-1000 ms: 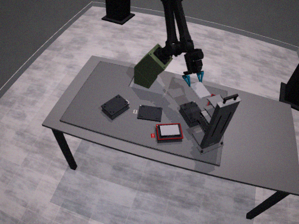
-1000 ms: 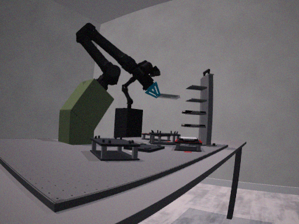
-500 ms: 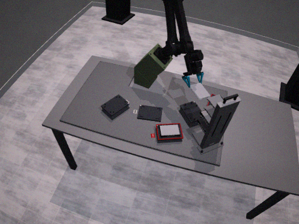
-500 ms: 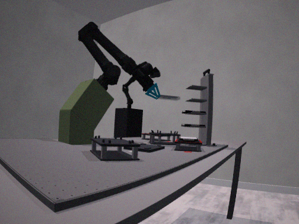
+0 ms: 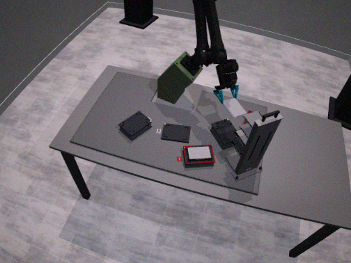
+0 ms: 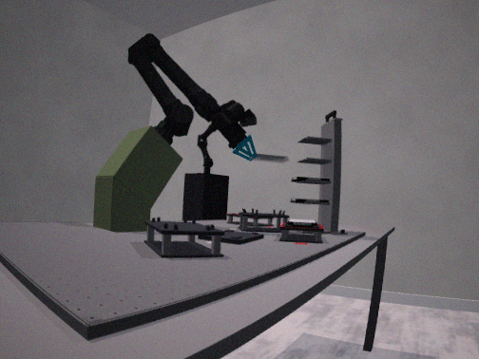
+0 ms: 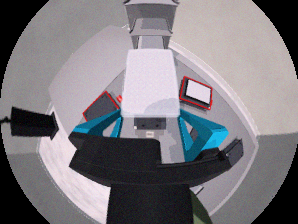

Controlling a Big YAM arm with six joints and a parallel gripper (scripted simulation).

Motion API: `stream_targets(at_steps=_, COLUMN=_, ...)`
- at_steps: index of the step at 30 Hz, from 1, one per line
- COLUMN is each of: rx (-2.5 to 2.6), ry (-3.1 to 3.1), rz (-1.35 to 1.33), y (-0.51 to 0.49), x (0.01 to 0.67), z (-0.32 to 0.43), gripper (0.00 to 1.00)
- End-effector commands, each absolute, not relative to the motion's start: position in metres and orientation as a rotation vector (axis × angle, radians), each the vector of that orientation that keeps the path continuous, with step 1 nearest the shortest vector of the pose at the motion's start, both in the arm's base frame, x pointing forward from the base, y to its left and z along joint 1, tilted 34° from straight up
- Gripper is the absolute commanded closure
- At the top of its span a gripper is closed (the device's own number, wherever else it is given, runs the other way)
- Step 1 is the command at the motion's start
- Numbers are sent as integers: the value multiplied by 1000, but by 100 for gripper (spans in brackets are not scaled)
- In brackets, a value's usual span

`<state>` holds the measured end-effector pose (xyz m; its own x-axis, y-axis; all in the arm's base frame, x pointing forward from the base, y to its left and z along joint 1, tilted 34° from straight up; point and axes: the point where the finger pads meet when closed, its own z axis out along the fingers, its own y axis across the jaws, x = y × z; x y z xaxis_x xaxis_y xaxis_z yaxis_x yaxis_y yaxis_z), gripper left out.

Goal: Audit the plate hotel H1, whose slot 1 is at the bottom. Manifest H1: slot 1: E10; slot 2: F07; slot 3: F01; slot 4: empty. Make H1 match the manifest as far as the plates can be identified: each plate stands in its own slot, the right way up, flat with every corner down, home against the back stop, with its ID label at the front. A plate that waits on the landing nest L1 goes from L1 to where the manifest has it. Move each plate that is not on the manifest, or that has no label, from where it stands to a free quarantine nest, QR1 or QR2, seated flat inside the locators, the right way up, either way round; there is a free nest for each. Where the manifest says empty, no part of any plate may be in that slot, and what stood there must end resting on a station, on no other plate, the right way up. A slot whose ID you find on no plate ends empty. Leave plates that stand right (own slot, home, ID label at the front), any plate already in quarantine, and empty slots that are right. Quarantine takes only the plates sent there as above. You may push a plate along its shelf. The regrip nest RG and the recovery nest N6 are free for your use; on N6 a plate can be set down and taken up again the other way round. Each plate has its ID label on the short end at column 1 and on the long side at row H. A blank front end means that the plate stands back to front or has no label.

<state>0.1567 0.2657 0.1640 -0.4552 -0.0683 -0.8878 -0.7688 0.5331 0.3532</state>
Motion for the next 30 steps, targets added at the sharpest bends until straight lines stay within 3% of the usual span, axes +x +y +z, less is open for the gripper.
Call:
stream_targets(at_steps=1, rx=-664, ry=1846, rz=1008, y=271, x=159, z=175, gripper=14)
stream_targets(at_steps=30, rx=-662, ry=1852, rz=1004, y=277, x=159, z=161, gripper=14)
